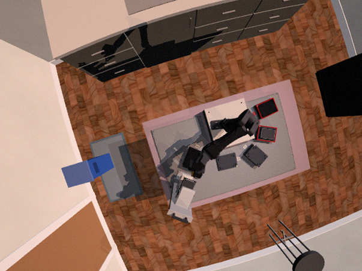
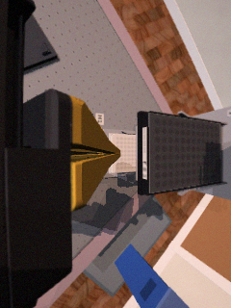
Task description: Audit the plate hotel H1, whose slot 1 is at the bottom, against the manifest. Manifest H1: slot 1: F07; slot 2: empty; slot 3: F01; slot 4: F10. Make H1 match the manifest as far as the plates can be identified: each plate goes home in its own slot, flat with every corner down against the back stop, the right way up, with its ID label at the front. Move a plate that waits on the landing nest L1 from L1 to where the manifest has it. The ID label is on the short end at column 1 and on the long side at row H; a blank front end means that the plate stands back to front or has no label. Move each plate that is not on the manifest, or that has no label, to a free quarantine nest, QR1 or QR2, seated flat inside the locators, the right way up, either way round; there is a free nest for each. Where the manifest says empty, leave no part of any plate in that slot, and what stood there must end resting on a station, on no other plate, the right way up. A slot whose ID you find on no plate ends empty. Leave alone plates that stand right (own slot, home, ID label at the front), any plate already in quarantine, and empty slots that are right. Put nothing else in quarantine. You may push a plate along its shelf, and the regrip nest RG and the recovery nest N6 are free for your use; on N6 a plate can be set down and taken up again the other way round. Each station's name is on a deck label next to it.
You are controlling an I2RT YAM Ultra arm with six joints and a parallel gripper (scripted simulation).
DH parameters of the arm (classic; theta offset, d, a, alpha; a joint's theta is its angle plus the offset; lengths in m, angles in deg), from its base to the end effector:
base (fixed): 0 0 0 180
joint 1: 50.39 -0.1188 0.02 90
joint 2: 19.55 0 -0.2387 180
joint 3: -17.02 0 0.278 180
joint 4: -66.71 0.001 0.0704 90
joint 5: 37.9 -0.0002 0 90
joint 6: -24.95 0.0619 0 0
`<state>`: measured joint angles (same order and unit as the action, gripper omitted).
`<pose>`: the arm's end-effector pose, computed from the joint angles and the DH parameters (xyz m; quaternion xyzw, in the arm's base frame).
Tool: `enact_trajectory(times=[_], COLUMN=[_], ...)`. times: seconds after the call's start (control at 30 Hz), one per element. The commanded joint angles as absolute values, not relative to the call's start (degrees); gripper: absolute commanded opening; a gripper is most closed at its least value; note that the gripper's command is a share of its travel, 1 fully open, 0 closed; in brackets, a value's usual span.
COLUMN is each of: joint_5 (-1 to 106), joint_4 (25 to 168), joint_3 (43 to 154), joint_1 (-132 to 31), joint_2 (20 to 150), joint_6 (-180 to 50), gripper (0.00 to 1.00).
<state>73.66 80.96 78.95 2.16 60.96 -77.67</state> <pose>0.2326 -0.2647 0.1961 0.2104 0.8413 -0.1147 0.4845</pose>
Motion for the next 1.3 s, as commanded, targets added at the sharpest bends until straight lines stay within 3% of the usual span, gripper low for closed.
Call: enact_trajectory(times=[0.0, 1.27], joint_5=[73.6, 72.0], joint_4=[80.7, 79.6], joint_3=[79.6, 83.5], joint_1=[2.0, 0.2], joint_2=[61.0, 65.6], joint_6=[-77.4, -76.3], gripper=[0.00, 0.00])
